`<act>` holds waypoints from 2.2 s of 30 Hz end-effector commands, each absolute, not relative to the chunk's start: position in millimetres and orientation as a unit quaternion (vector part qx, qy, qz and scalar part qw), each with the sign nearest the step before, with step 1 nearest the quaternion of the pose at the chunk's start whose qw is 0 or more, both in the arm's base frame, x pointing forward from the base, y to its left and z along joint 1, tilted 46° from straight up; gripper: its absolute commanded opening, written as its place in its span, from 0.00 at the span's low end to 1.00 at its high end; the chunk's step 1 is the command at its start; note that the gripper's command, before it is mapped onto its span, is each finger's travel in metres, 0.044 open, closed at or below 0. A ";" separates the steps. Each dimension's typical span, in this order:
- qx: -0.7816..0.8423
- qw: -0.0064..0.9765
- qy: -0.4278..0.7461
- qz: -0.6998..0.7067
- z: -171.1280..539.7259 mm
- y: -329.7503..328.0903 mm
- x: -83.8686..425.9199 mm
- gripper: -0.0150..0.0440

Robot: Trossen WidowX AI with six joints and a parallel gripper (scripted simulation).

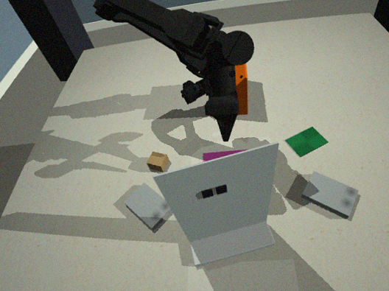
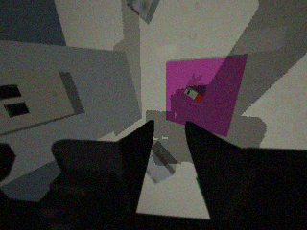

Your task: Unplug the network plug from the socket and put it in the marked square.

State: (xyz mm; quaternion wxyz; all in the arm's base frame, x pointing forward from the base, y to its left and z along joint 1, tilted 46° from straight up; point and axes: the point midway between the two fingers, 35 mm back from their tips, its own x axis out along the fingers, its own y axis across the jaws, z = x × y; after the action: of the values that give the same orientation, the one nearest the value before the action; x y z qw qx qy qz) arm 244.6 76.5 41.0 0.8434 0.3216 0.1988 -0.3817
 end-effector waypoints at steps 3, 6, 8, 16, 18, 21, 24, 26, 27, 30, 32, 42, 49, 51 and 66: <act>0.328 0.843 0.194 -0.378 49.8 83.0 245.1 0.52; 0.328 0.844 0.193 -0.378 53.0 85.0 244.0 0.52; 0.328 0.844 0.193 -0.378 55.1 86.4 243.2 0.52; 0.323 0.844 0.198 -0.381 60.6 96.4 243.4 0.52; 0.323 0.843 0.199 -0.380 64.3 100.8 243.6 0.52; 0.324 0.843 0.199 -0.380 70.0 107.2 243.7 0.52; 0.325 0.843 0.199 -0.380 75.8 113.5 243.5 0.52; 0.325 0.843 0.199 -0.380 79.7 117.7 243.2 0.52; 0.325 0.843 0.199 -0.380 81.7 119.7 243.0 0.52; 0.326 0.843 0.199 -0.380 87.8 125.8 242.4 0.52; 0.326 0.843 0.199 -0.379 92.0 129.8 241.8 0.52; 0.327 0.843 0.196 -0.379 113.7 148.7 237.4 0.52; 0.328 0.844 0.194 -0.378 126.3 158.3 233.9 0.52; 0.328 0.844 0.194 -0.378 126.3 158.3 233.9 0.61; 0.328 0.844 0.194 -0.378 126.3 158.3 233.9 1.00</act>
State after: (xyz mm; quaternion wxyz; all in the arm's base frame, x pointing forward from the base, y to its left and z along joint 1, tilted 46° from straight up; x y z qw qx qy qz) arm 233.9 157.4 125.8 0.8451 0.3253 0.1940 -0.3772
